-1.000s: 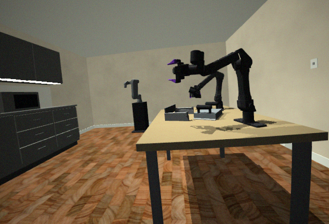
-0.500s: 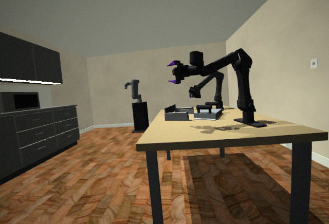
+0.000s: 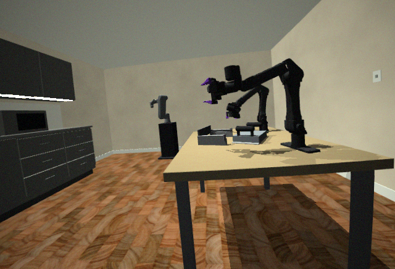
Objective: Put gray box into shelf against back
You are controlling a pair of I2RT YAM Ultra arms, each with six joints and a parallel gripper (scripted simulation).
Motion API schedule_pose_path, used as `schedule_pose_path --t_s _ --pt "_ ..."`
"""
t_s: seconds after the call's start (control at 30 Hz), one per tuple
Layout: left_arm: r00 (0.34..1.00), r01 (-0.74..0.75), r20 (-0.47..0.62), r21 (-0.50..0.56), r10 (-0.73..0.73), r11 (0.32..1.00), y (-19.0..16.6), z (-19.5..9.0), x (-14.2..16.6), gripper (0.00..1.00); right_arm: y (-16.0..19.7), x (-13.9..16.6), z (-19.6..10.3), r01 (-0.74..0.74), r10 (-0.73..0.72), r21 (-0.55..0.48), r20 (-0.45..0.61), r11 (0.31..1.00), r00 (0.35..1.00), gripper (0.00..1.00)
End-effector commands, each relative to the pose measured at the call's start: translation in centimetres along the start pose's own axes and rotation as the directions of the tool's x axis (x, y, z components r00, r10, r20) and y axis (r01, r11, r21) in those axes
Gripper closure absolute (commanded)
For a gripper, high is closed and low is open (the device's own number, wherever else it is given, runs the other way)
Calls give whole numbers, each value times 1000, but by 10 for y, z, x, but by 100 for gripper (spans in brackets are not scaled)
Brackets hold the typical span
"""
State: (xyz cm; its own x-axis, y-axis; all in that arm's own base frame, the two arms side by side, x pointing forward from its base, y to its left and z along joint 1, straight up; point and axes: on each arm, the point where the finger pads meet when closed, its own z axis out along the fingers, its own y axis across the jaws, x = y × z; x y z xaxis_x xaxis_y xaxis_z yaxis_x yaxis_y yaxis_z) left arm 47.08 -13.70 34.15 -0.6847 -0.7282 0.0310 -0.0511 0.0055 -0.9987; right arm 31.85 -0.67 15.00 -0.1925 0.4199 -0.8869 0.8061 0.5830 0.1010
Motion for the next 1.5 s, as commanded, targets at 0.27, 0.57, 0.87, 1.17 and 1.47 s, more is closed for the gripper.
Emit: schedule_pose_path --t_s 0.27,0.57,0.87,1.17,1.47 --pt "962 -274 -50 -197 269 941 21 9 69 0 44 43 -70 68 -111 -185 -231 980 967 0" --pt "873 -488 -233 -376 429 788 79 -3 126 0 50 83 -136 137 -257 -309 -390 941 884 0" --pt "646 -761 -532 -393 547 516 135 -48 193 0 24 125 -228 241 -465 -438 -529 866 710 0" --pt "337 -941 -769 -254 543 223 164 -104 229 0 -21 142 -294 325 -605 -518 -586 791 539 0" --pt "-2 -999 -907 -13 422 -32 188 -148 248 0 -66 147 -340 394 -701 -580 -588 713 404 0"
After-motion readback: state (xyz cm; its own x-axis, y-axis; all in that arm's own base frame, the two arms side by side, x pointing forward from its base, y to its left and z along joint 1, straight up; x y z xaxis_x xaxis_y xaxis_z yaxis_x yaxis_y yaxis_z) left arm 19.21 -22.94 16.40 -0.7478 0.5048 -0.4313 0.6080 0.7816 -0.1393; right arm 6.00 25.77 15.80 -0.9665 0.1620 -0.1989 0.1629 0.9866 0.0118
